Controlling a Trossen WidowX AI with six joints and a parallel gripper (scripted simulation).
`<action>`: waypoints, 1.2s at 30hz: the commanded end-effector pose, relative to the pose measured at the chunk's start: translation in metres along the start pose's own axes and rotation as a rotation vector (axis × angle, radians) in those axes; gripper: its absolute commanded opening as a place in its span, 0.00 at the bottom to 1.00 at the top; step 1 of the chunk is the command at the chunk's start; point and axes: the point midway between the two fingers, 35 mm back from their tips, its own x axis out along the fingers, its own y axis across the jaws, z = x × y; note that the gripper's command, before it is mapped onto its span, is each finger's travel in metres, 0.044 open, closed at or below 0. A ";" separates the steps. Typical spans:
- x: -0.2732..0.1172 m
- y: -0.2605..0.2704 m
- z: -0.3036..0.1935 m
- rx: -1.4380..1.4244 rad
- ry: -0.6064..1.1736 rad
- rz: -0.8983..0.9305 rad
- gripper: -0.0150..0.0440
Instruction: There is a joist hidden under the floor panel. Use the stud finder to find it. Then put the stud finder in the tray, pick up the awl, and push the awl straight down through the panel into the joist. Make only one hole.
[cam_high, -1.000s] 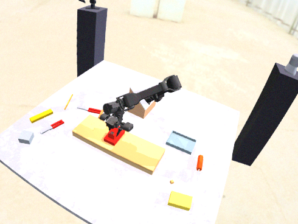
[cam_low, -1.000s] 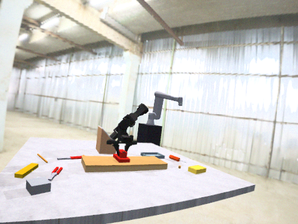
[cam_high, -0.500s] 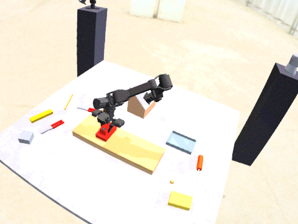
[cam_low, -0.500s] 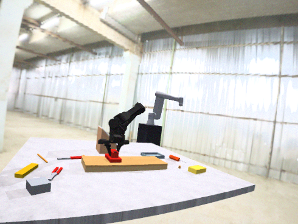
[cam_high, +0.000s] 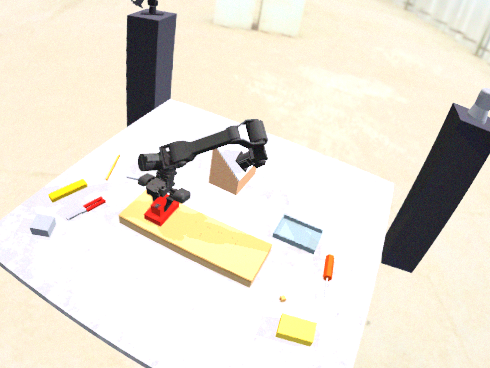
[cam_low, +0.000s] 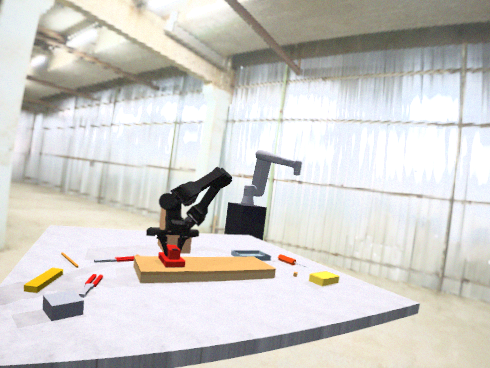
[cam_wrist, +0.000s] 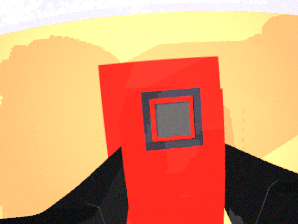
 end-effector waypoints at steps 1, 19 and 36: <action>-0.001 -0.017 0.000 -0.001 0.002 -0.009 0.25; -0.002 -0.057 0.000 0.002 -0.002 -0.006 0.25; -0.043 -0.062 0.015 0.000 0.000 -0.012 0.25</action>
